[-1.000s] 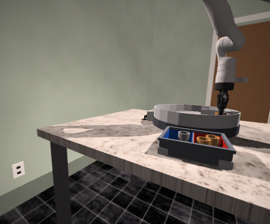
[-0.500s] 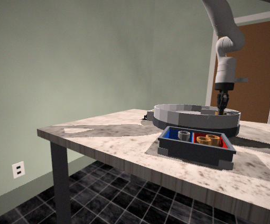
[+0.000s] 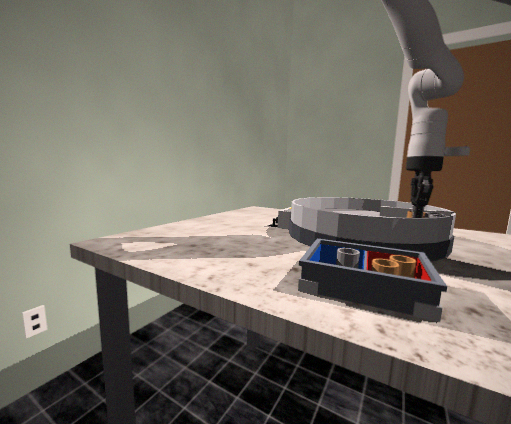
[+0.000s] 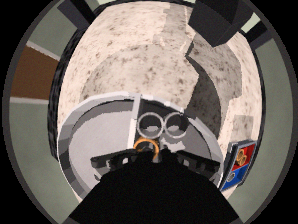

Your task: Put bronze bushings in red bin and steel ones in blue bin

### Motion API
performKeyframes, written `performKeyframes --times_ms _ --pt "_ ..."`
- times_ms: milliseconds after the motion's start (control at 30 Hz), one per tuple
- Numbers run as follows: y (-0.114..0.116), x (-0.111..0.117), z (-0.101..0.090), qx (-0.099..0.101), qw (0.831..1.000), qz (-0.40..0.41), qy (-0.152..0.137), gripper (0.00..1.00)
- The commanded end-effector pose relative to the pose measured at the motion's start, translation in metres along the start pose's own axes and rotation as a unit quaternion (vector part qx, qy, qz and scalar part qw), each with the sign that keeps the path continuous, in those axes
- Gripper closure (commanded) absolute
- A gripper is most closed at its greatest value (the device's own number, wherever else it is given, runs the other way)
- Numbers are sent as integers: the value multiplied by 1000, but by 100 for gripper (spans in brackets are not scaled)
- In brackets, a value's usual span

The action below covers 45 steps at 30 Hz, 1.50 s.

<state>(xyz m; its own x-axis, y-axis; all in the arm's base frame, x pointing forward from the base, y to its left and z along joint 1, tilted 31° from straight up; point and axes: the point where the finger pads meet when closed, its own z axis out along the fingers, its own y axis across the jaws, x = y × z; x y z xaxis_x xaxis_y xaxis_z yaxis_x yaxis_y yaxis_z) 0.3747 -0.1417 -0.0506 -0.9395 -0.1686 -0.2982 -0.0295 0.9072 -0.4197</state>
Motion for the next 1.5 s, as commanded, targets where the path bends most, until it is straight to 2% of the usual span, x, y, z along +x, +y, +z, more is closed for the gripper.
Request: performKeyframes --times_ms 0,1467 --pt "0 0 0 0 1000 0 0 100" --pt "0 0 -12 3 1000 1 0 100"
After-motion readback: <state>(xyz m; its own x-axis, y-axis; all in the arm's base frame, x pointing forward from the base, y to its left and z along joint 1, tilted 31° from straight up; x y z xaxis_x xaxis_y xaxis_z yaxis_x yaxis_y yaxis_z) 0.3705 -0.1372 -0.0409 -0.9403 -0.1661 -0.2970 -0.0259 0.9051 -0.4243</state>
